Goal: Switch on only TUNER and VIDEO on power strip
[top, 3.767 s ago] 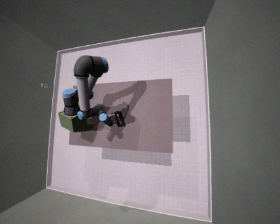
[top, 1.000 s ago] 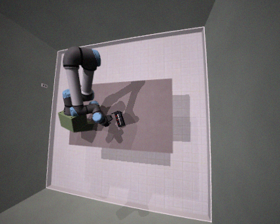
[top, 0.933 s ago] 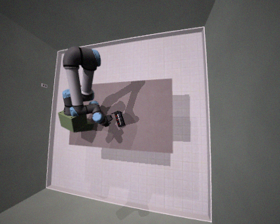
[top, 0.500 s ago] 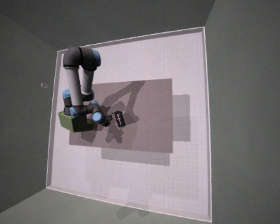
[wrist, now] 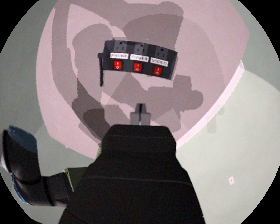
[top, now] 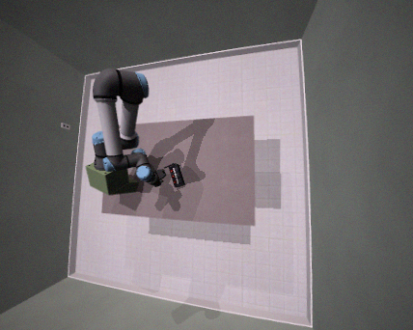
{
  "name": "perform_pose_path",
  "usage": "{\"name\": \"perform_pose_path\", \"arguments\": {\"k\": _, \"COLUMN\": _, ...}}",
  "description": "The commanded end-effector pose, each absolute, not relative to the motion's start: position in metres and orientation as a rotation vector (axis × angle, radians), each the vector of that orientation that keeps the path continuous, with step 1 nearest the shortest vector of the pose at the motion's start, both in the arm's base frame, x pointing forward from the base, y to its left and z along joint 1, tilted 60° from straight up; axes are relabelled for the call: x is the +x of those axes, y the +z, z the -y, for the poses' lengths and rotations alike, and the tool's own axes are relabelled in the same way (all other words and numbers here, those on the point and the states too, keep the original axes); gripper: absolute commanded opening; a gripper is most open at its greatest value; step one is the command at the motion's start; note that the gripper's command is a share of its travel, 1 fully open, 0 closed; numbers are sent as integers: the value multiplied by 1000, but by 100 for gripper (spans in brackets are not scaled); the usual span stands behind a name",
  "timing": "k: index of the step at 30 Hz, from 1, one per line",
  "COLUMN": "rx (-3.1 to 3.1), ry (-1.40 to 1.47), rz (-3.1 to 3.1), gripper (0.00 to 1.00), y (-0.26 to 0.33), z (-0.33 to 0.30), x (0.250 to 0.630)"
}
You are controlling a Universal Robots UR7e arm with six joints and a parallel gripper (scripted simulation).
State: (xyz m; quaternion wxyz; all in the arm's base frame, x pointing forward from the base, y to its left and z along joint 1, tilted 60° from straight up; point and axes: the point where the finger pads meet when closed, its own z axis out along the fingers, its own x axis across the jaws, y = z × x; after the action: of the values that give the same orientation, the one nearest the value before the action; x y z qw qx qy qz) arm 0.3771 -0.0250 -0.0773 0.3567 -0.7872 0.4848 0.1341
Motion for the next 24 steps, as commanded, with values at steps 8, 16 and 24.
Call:
{"name": "perform_pose_path", "arguments": {"k": 8, "rx": -2033, "ry": 345, "rz": -1252, "gripper": 0, "y": -77, "z": 25, "x": 377}}
{"name": "perform_pose_path", "arguments": {"k": 16, "rx": -2033, "ry": 345, "rz": -1252, "gripper": 100, "y": -77, "z": 25, "x": 377}}
{"name": "perform_pose_path", "arguments": {"k": 24, "rx": -2033, "ry": 345, "rz": -1252, "gripper": 100, "y": -77, "z": 25, "x": 377}}
